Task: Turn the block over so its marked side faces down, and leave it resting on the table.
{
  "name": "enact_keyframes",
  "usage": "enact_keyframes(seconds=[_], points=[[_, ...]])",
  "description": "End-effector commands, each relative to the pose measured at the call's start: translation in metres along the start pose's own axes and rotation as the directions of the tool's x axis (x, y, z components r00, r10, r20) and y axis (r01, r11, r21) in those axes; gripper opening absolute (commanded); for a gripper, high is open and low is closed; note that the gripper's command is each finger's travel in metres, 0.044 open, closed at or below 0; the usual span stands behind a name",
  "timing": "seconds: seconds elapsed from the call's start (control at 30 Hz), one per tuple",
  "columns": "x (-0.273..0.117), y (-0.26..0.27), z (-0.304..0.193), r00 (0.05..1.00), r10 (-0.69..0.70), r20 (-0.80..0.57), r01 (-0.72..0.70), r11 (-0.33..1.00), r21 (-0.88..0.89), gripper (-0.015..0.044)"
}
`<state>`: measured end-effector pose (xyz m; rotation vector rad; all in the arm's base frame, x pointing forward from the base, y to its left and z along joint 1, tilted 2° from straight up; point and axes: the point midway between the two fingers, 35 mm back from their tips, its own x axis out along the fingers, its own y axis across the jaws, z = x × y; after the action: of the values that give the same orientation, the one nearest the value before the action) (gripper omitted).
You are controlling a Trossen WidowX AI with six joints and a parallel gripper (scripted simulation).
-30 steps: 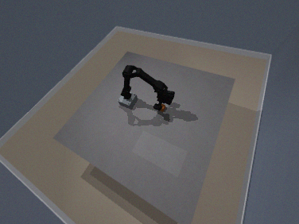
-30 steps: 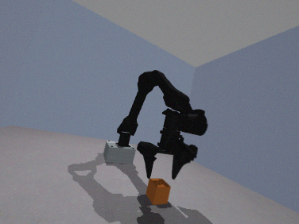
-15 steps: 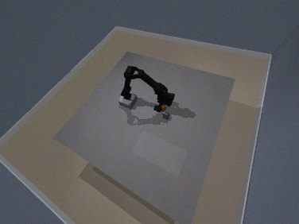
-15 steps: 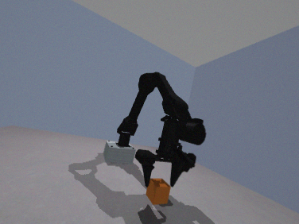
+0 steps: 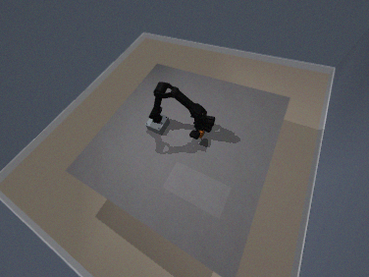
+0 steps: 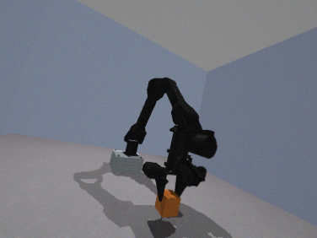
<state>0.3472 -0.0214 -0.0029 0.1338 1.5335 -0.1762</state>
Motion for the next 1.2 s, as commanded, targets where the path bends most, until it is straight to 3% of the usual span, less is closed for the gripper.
enact_keyframes(seconds=[0.0, 0.5, 0.67, 0.87, 1.17], points=[[0.001, 0.000, -0.001, 1.000, 0.003, -0.003, -0.003, 1.000, -0.004, 0.0223], [0.001, 0.000, -0.001, 1.000, 0.003, -0.003, -0.003, 1.000, -0.004, 0.0123], [-0.024, 0.000, 0.000, 1.000, 0.003, -0.003, -0.003, 1.000, -0.004, 0.0000], [-0.029, 0.000, 0.000, 1.000, 0.003, 0.008, -0.003, 1.000, -0.004, 0.0000], [-0.023, 0.001, 0.001, 0.989, 0.001, 0.151, 0.000, 1.000, -0.009, 0.0000]])
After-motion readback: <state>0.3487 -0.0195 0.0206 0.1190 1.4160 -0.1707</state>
